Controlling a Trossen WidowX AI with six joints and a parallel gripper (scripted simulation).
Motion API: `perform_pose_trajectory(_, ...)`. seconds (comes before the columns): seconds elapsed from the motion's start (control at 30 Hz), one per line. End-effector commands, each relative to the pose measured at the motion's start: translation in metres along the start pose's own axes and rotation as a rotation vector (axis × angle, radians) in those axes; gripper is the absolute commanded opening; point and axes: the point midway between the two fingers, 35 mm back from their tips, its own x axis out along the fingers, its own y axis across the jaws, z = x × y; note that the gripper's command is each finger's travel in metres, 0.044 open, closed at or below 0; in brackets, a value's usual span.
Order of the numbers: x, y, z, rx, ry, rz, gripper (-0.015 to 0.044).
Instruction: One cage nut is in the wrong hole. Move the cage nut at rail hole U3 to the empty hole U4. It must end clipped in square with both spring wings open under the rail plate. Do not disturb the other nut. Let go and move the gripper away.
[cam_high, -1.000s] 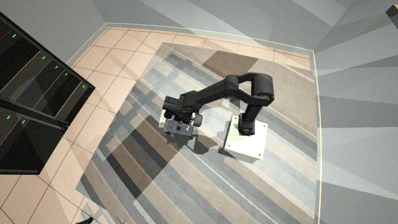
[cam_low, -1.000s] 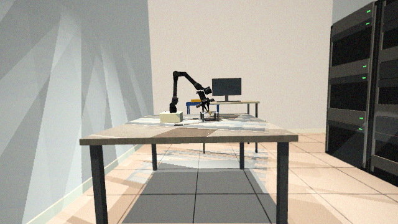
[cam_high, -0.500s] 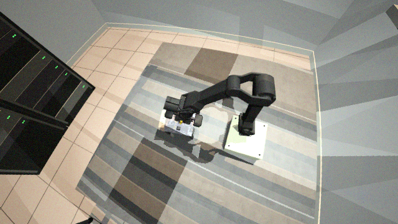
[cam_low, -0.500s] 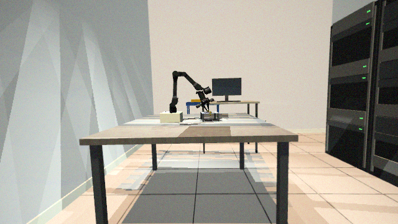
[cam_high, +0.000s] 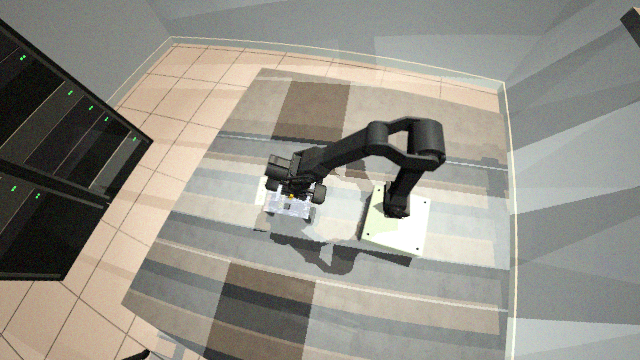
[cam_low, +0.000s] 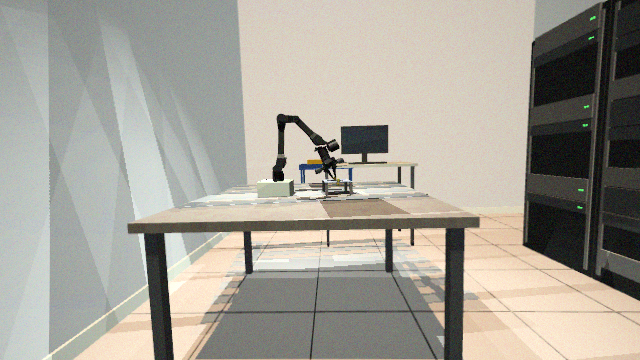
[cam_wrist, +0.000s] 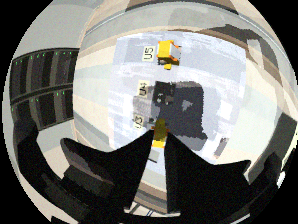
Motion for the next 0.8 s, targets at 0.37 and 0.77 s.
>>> perform_pose_trajectory(0.37, -0.0002, -0.0006, 0.0010, 0.003, -0.005, 0.022, 0.0038)
perform_pose_trajectory(0.77, -0.0002, -0.0012, 0.0010, 0.003, -0.005, 0.039, 0.0038)
